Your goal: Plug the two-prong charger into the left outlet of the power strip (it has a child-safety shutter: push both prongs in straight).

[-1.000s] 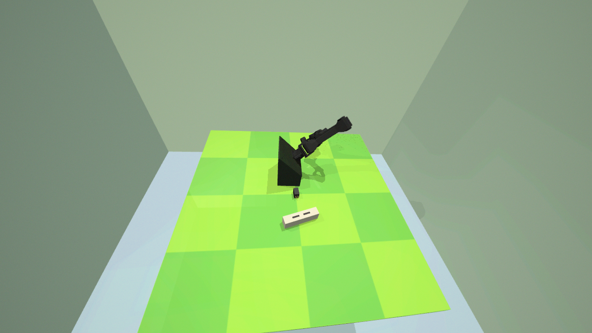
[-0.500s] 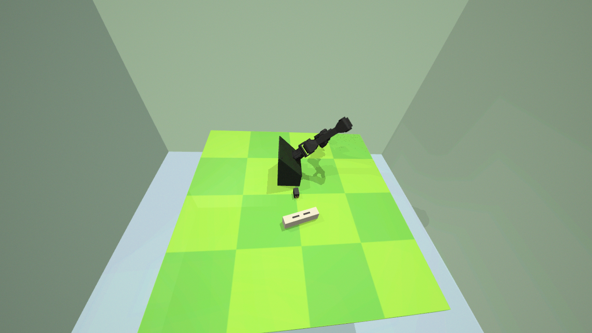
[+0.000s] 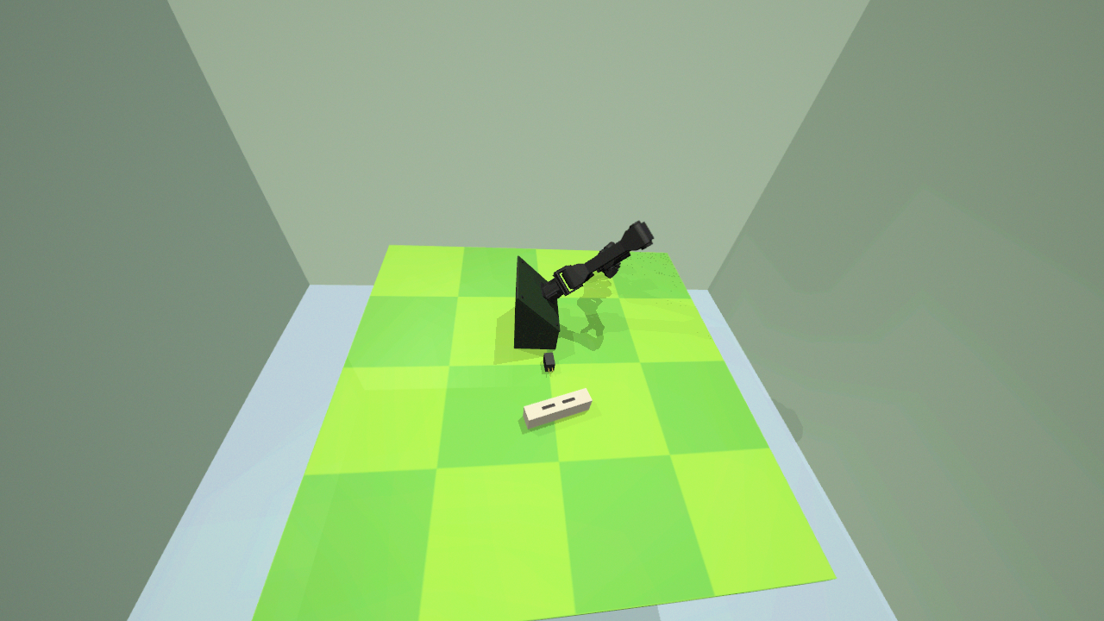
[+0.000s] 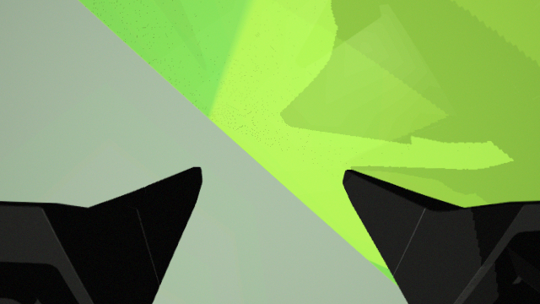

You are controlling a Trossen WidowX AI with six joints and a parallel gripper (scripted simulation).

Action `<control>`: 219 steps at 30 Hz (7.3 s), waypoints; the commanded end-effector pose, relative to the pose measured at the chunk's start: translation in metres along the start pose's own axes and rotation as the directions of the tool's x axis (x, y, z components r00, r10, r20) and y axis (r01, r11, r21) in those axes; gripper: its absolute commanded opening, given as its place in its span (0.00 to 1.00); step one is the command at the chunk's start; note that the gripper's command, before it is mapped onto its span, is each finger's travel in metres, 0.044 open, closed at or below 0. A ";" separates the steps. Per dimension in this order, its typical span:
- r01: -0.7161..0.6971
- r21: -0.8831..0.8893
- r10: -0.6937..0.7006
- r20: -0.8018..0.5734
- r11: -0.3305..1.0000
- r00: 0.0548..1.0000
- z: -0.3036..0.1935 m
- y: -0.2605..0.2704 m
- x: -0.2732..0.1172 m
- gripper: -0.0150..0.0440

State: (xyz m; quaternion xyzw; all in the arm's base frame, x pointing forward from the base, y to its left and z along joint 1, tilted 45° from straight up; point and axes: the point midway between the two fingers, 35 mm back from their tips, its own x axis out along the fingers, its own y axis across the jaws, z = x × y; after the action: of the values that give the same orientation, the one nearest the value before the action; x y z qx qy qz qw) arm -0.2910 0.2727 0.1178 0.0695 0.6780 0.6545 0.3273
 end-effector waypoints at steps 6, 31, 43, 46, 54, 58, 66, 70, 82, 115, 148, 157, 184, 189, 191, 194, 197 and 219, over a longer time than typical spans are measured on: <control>-0.042 -0.103 0.046 0.042 0.994 0.998 0.022 0.024 -0.007 1.00; -0.050 -0.373 0.117 0.161 0.926 0.980 0.080 0.068 -0.031 1.00; -0.011 -0.490 0.138 0.225 0.872 0.964 0.109 0.085 -0.047 1.00; 0.007 -0.511 0.140 0.248 0.859 0.959 0.117 0.088 -0.053 1.00; 0.060 -0.564 0.142 0.307 0.824 0.941 0.139 0.096 -0.069 1.00; 0.089 -0.587 0.142 0.337 0.805 0.931 0.150 0.099 -0.077 1.00; 0.161 -0.612 0.133 0.406 0.774 0.904 0.174 0.104 -0.098 1.00; 0.200 -0.616 0.125 0.443 0.762 0.888 0.186 0.104 -0.109 1.00; 0.322 -0.605 0.091 0.551 0.728 0.829 0.221 0.102 -0.148 1.00; 0.618 -0.485 -0.027 0.774 0.619 0.633 0.295 0.061 -0.263 1.00; 0.781 -0.140 -0.330 0.850 0.608 0.410 0.318 -0.052 -0.379 1.00; 0.788 -0.058 -0.385 0.849 0.612 0.362 0.314 -0.079 -0.410 1.00; 0.771 0.197 -0.637 0.700 0.606 0.322 0.266 -0.190 -0.475 1.00; 0.756 0.238 -0.672 0.662 0.609 0.333 0.252 -0.209 -0.483 1.00; 0.750 0.254 -0.684 0.647 0.611 0.338 0.246 -0.217 -0.486 1.00; 0.738 0.278 -0.699 0.625 0.615 0.347 0.236 -0.227 -0.490 1.00; 0.726 0.301 -0.713 0.604 0.619 0.357 0.226 -0.238 -0.494 1.00; 0.590 0.462 -0.745 0.488 0.662 0.455 0.150 -0.295 -0.507 1.00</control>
State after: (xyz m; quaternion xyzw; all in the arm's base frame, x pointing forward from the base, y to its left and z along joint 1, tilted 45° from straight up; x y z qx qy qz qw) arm 0.2853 0.1054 0.0386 0.0400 0.5508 0.3275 0.7666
